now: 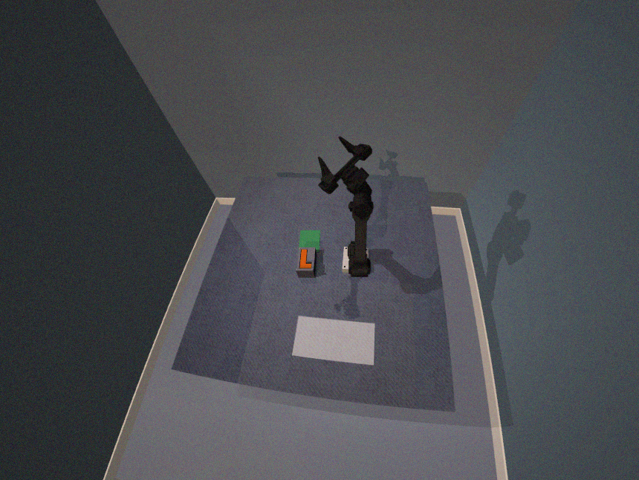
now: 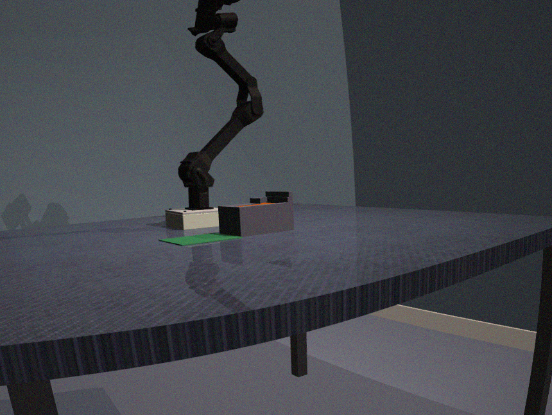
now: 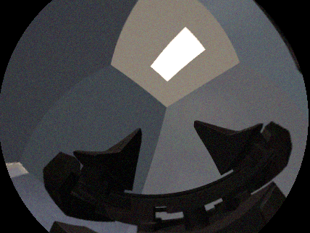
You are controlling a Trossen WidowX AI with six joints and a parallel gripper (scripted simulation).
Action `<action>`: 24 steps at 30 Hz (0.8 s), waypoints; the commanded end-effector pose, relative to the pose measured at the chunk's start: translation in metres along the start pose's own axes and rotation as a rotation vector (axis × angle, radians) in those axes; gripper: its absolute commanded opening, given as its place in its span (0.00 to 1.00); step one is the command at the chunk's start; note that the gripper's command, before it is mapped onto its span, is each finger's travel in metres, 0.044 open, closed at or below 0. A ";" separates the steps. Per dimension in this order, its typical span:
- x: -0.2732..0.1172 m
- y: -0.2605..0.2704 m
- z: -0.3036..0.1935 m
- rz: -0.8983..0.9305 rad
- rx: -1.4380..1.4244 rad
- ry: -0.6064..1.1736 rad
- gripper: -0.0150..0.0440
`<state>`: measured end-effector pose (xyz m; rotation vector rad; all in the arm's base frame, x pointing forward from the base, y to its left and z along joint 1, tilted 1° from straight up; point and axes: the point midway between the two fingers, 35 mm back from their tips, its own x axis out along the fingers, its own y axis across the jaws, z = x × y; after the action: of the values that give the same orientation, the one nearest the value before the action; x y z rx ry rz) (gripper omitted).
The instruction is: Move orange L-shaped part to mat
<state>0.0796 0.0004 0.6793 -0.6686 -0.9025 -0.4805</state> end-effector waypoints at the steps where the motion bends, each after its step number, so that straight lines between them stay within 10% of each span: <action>1: 0.000 -0.001 -0.002 0.004 0.005 0.002 0.89; 9: 0.004 -0.033 -0.080 -0.062 0.305 0.171 0.56; 24: -0.026 0.090 -0.302 -0.003 0.920 0.882 0.56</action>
<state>0.2613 -0.1558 0.5259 0.3091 -0.3216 -0.2918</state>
